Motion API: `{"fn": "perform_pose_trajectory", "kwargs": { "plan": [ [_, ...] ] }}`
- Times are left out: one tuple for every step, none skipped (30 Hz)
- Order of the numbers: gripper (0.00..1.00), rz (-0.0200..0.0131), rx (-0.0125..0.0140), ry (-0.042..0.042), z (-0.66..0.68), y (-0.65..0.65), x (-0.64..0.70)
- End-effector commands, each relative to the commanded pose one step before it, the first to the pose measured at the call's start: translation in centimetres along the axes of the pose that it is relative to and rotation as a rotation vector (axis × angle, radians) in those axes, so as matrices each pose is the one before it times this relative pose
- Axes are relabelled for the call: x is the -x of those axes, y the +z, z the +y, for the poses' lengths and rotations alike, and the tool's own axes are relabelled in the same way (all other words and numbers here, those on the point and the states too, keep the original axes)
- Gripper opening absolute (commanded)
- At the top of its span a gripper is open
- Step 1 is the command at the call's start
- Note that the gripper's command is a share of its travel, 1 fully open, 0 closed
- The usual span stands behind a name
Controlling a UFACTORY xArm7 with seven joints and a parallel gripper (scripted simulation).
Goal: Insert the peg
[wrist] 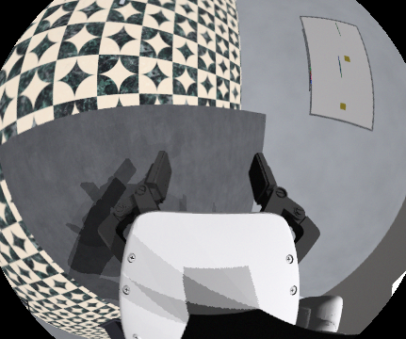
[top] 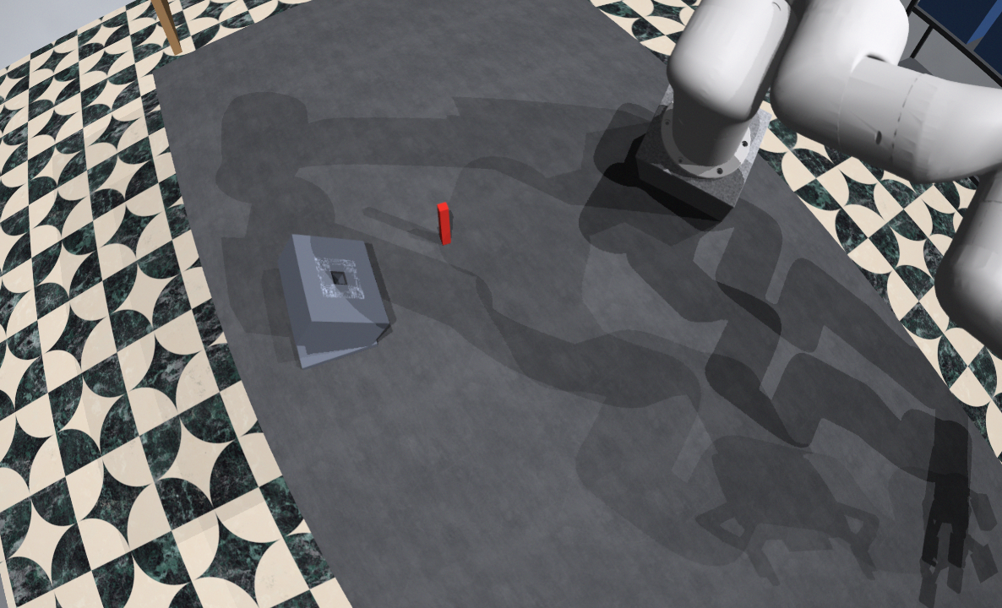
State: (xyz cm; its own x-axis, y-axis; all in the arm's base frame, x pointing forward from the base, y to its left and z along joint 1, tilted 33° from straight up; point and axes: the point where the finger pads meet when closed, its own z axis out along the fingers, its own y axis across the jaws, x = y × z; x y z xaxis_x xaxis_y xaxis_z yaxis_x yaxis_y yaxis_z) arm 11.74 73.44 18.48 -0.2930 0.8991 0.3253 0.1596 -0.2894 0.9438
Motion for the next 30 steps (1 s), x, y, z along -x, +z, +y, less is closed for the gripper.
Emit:
{"fn": "perform_pose_trajectory", "kwargs": {
  "plan": [
    [1.0,0.00265,-0.00085,0.00456,0.175,-0.155,-0.218],
    [1.0,0.0,0.0,0.0,0.0,0.0,0.0],
    [1.0,0.0,0.0,0.0,0.0,0.0,0.0],
    [1.0,0.0,0.0,0.0,0.0,0.0,0.0],
    [1.0,0.0,0.0,0.0,0.0,0.0,0.0],
    [1.0,0.0,0.0,0.0,0.0,0.0,0.0],
    [1.0,0.0,0.0,0.0,0.0,0.0,0.0],
    [1.0,0.0,0.0,0.0,0.0,0.0,0.0],
    [1.0,0.0,0.0,0.0,0.0,0.0,0.0],
    [1.0,0.0,0.0,0.0,0.0,0.0,0.0],
    [1.0,0.0,0.0,0.0,0.0,0.0,0.0],
    [1.0,0.0,0.0,0.0,0.0,0.0,0.0],
    [1.0,0.0,0.0,0.0,0.0,0.0,0.0],
    [1.0,0.0,0.0,0.0,0.0,0.0,0.0],
    [1.0,0.0,0.0,0.0,0.0,0.0,0.0],
    [1.0,0.0,0.0,0.0,0.0,0.0,0.0],
    [1.0,0.0,0.0,0.0,0.0,0.0,0.0],
    [1.0,0.00297,0.00201,-0.00027,0.191,0.129,-0.079],
    [1.0,0.00884,0.00605,-0.00094,0.573,0.386,-0.228],
    [1.0,0.01447,0.0101,-0.00198,0.954,0.646,-0.353],
    [1.0,0.01702,0.01221,-0.00309,1.147,0.786,-0.376],
    [1.0,0.01654,0.0122,-0.00386,1.14,0.794,-0.32],
    [1.0,0.01605,0.01216,-0.00461,1.131,0.801,-0.264],
    [1.0,0.01556,0.01209,-0.00536,1.121,0.805,-0.207],
    [1.0,0.01506,0.01198,-0.00609,1.11,0.808,-0.149],
    [1.0,0.01455,0.01184,-0.00682,1.097,0.809,-0.092],
    [1.0,0.01404,0.01168,-0.00753,1.083,0.808,-0.034],
    [1.0,0.01353,0.01148,-0.00823,1.068,0.806,0.024],
    [1.0,0.01302,0.01125,-0.00891,1.05,0.802,0.082],
    [1.0,0.0125,0.01099,-0.00958,1.032,0.796,0.139]
  ]
}}
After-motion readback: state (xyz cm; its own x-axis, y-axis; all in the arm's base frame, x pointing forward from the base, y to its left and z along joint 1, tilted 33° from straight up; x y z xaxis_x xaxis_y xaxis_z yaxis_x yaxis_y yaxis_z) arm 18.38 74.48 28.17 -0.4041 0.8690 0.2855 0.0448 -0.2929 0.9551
